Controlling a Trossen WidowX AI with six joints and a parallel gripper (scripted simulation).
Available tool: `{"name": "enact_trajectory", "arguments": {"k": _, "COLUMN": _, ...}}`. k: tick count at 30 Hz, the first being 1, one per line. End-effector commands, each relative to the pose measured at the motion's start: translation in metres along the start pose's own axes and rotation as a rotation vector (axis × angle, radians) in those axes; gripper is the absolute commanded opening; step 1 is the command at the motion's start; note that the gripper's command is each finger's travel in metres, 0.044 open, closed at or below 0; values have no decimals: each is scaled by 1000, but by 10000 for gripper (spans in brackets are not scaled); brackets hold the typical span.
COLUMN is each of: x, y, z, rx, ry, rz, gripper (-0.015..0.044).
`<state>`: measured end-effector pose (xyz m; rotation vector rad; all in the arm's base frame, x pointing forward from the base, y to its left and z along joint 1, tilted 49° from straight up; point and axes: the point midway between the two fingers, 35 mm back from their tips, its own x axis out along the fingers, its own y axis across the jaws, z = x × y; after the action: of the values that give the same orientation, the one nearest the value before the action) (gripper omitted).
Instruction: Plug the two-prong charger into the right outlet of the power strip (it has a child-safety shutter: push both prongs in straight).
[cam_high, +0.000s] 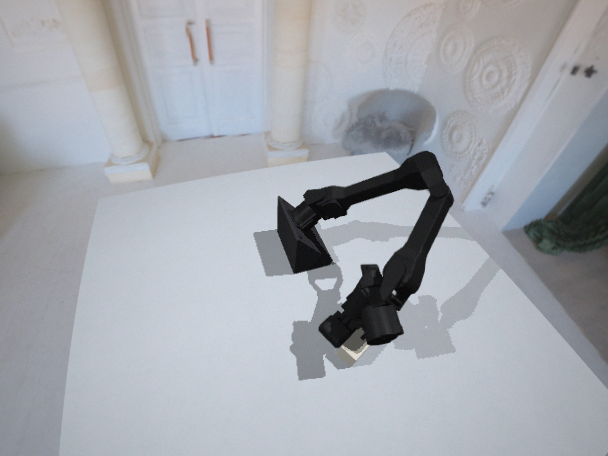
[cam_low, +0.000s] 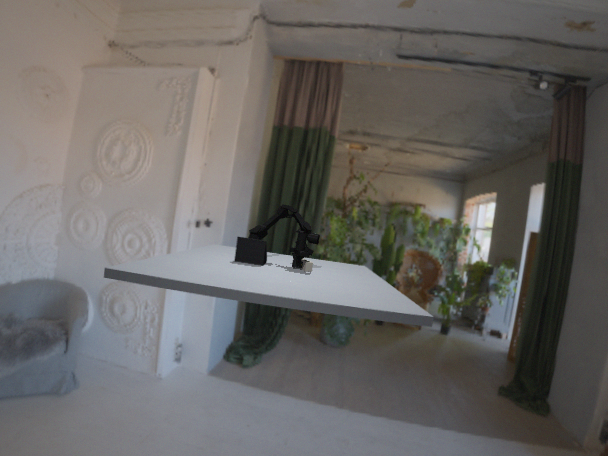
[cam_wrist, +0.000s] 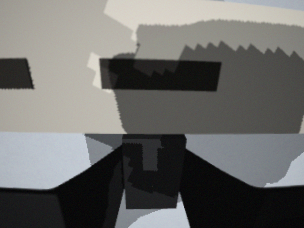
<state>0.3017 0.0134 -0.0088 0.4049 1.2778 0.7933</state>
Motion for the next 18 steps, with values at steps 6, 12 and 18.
{"name": "enact_trajectory", "arguments": {"k": 6, "x": -1, "y": 0, "z": 7, "rx": -6, "ry": -10, "rz": -1, "gripper": 0}}
{"name": "enact_trajectory", "arguments": {"k": 12, "x": -1, "y": 0, "z": 10, "rx": -6, "ry": -10, "rz": -1, "gripper": 0}}
{"name": "enact_trajectory", "arguments": {"k": 18, "x": -1, "y": 0, "z": 12, "rx": -6, "ry": -10, "rz": -1, "gripper": 0}}
